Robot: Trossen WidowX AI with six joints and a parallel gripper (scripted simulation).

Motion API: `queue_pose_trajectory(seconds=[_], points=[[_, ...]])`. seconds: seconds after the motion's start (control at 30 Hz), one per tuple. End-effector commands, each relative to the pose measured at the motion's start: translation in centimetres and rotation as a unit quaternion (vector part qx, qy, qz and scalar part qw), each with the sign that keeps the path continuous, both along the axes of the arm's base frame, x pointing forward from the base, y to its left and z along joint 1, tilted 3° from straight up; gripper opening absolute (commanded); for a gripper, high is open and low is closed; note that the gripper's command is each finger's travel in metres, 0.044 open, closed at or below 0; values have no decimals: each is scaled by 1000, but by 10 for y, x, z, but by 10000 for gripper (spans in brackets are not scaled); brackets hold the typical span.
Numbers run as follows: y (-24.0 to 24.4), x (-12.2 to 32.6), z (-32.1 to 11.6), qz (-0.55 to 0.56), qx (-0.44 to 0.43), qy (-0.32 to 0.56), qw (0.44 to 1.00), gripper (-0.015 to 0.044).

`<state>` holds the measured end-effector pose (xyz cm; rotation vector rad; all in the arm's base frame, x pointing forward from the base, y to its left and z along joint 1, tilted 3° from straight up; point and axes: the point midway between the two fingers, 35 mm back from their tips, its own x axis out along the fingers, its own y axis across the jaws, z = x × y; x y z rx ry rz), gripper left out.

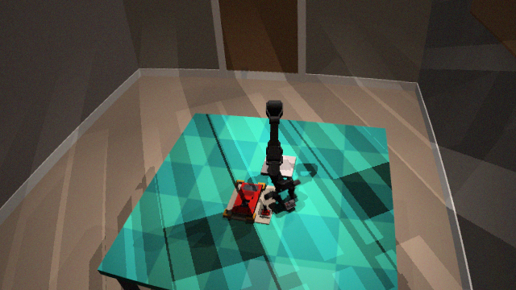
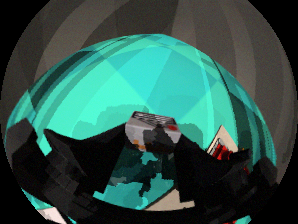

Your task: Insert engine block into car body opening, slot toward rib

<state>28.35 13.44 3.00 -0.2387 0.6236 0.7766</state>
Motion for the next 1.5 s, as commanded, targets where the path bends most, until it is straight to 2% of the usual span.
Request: queue_pose_trajectory(seconds=[0.0,0.47,0.7,1.07,1.47], points=[[0,0,0,0,0,-1,1000,79],[0,0,0,0,0,-1,1000,440],[-1,-1,2,-1,-1,3,1000,440],[-23,-21,31,-3,-3,9,1000,440],[-23,-19,30,-6,-3,9,1000,440]])
